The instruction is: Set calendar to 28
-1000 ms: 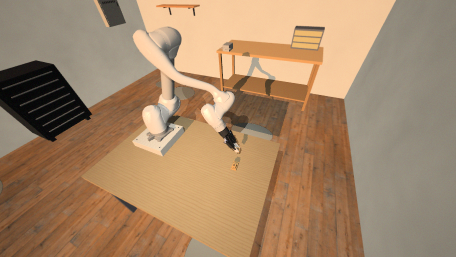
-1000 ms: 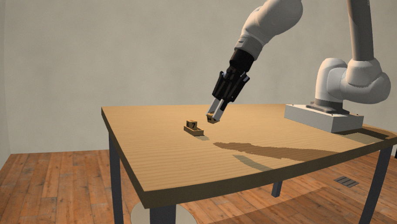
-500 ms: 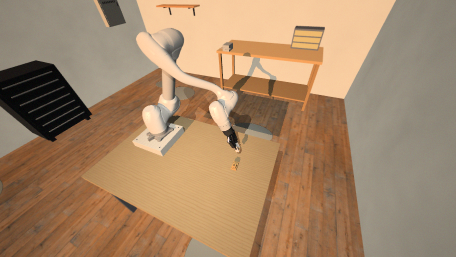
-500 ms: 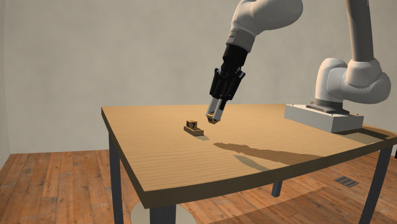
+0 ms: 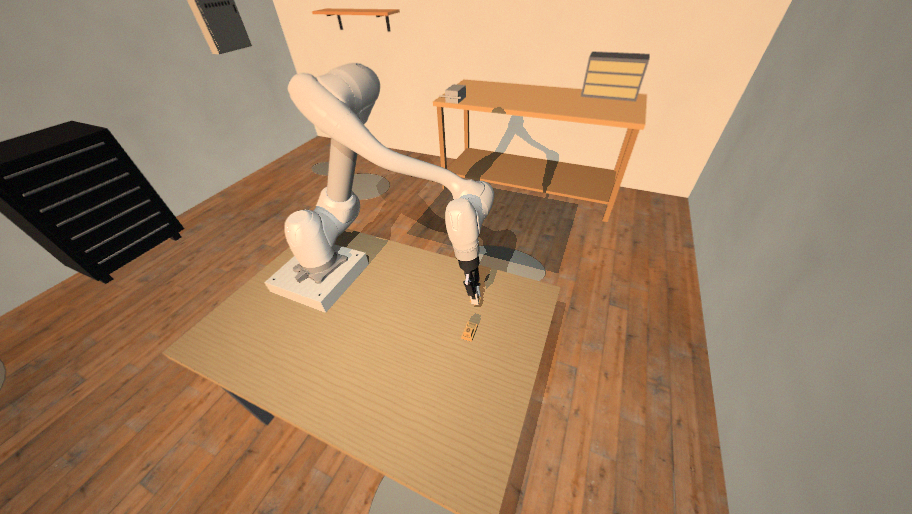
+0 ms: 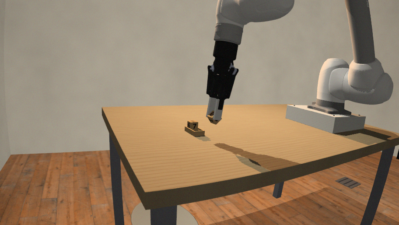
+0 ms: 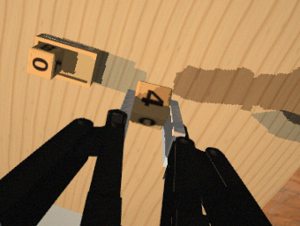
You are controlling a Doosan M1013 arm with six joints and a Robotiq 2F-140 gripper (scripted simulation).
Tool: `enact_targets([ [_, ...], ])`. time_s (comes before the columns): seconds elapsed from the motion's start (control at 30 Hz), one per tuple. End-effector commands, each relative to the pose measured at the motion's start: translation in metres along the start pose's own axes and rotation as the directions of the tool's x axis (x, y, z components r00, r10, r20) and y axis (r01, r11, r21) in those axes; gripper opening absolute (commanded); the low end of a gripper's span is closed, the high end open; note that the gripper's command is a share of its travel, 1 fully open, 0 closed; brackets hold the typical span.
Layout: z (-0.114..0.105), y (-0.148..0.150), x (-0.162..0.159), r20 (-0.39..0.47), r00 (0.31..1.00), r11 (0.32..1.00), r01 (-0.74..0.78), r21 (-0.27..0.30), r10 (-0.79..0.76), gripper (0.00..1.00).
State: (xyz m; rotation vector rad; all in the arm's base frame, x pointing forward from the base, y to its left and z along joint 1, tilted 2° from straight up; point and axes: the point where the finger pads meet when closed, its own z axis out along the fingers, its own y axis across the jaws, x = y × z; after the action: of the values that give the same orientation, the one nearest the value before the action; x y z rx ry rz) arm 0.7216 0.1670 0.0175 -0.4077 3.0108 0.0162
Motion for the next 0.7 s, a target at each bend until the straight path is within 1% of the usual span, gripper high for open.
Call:
enact_targets([
  [0.0,-0.0002,0.0006,-0.0035,-0.055,0.998,1.0,-0.001,0.003,0.002,0.24],
  [0.1,-0.002,0.0002,-0.0038,-0.124,0.992,1.0,-0.002,0.005,0.003,0.24],
  [0.3,-0.0018,0.0001,-0.0078,-0.148,0.989,1.0,-0.002,0.005,0.003,0.24],
  [0.37,-0.0008,0.0001,-0.0085,-0.188,0.982,1.0,-0.002,0.005,0.003,0.24],
  [0.5,-0.0001,0.0001,-0.0102,-0.312,0.95,1.0,-0.002,0.005,0.003,0.24],
  [0.57,-0.0001,0.0001,-0.0102,-0.312,0.95,1.0,-0.002,0.005,0.003,0.24],
  [0.67,-0.0012,0.0001,-0.0109,-0.378,0.926,1.0,-0.002,0.006,0.004,0.24],
])
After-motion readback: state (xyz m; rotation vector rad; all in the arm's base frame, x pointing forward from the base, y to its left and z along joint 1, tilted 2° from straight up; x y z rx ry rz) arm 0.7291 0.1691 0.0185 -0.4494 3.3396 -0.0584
